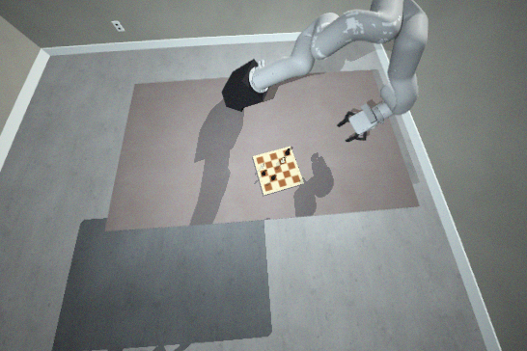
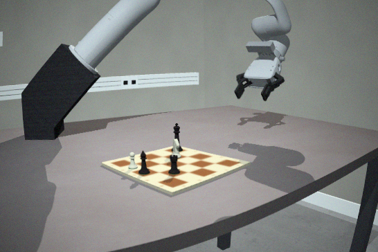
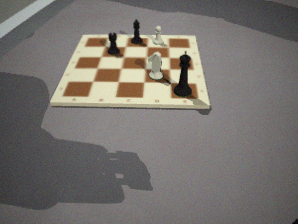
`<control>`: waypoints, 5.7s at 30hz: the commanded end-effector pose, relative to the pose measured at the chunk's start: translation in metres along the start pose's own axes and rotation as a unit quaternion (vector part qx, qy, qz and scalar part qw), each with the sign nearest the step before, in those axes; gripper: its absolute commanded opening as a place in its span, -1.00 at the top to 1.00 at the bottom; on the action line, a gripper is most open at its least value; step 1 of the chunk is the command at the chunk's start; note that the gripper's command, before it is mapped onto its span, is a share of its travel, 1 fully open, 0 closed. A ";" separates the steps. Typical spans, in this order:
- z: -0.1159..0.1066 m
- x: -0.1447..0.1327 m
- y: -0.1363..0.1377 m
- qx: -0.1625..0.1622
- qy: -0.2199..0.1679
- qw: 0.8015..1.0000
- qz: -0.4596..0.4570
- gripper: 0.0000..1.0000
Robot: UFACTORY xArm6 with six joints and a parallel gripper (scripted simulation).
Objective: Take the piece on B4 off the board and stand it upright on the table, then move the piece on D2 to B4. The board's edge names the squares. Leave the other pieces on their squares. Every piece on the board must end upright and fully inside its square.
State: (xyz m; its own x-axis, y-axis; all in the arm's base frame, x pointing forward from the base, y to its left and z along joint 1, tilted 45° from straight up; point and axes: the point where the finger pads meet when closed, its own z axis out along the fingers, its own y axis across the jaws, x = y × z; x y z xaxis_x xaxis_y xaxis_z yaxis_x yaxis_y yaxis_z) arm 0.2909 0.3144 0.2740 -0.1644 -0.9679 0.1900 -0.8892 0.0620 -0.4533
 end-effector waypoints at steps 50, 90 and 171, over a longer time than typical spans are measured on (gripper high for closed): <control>-0.001 0.002 0.002 -0.014 -0.006 1.000 0.012 -1.00; -0.011 0.099 -0.012 -0.069 -0.046 0.987 0.137 -1.00; 0.285 0.298 -0.087 -0.354 -0.240 0.509 0.747 -1.00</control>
State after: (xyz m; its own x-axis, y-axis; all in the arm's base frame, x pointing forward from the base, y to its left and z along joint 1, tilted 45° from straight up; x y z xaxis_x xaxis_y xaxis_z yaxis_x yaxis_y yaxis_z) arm 0.4395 -0.0469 0.1218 -0.9121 0.3476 -0.2176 0.1159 0.7274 0.6763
